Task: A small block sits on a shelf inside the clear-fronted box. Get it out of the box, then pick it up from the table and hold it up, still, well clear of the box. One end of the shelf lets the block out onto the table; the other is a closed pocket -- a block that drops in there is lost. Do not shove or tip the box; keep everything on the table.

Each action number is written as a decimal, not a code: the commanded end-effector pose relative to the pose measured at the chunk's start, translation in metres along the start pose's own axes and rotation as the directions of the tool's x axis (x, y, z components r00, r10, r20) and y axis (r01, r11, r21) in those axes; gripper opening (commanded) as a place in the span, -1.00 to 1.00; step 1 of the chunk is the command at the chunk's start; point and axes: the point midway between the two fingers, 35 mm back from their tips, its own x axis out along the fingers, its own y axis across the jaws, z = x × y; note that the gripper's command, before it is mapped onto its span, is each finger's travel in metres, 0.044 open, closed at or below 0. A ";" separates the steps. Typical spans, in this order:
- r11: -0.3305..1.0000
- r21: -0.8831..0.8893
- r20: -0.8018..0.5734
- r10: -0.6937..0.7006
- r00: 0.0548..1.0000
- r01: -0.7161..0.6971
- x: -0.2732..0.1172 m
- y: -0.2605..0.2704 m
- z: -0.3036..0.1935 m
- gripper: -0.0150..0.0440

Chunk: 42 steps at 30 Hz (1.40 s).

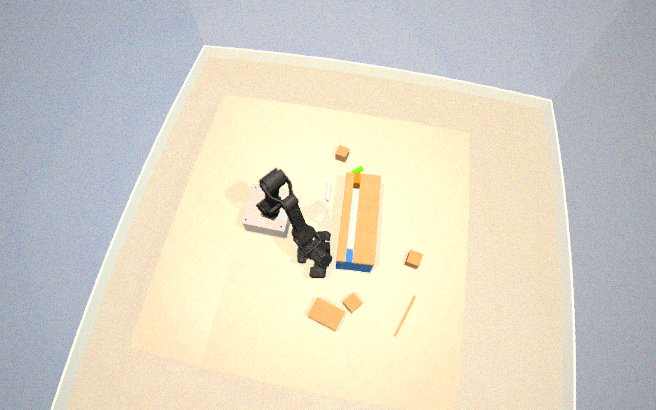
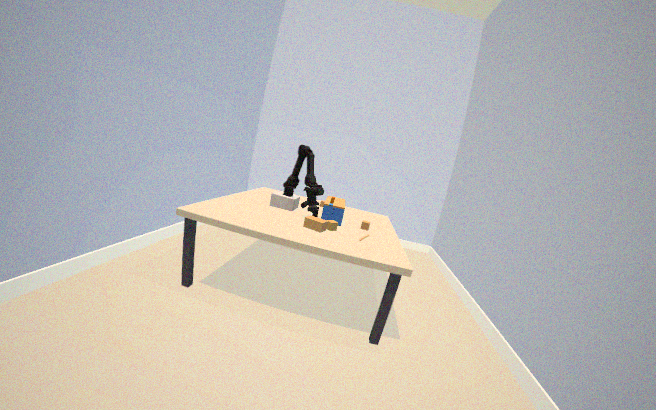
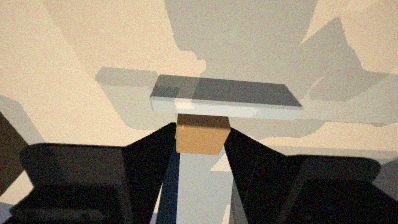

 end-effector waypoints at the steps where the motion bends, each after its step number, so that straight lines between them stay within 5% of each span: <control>1: 1.000 -0.001 0.001 0.001 1.000 -0.001 0.000 0.000 0.001 -0.06; 5: 1.000 -0.001 0.001 0.001 1.000 -0.001 0.000 0.000 0.001 -0.15; 9: 1.000 -0.001 0.000 0.001 1.000 -0.001 -0.009 0.001 -0.005 -0.49; 24: 1.000 0.013 -0.001 0.007 1.000 -0.007 -0.059 0.000 -0.027 -0.49; 42: 0.917 0.357 -0.001 0.189 0.982 -0.176 -0.128 -0.002 -0.039 -0.49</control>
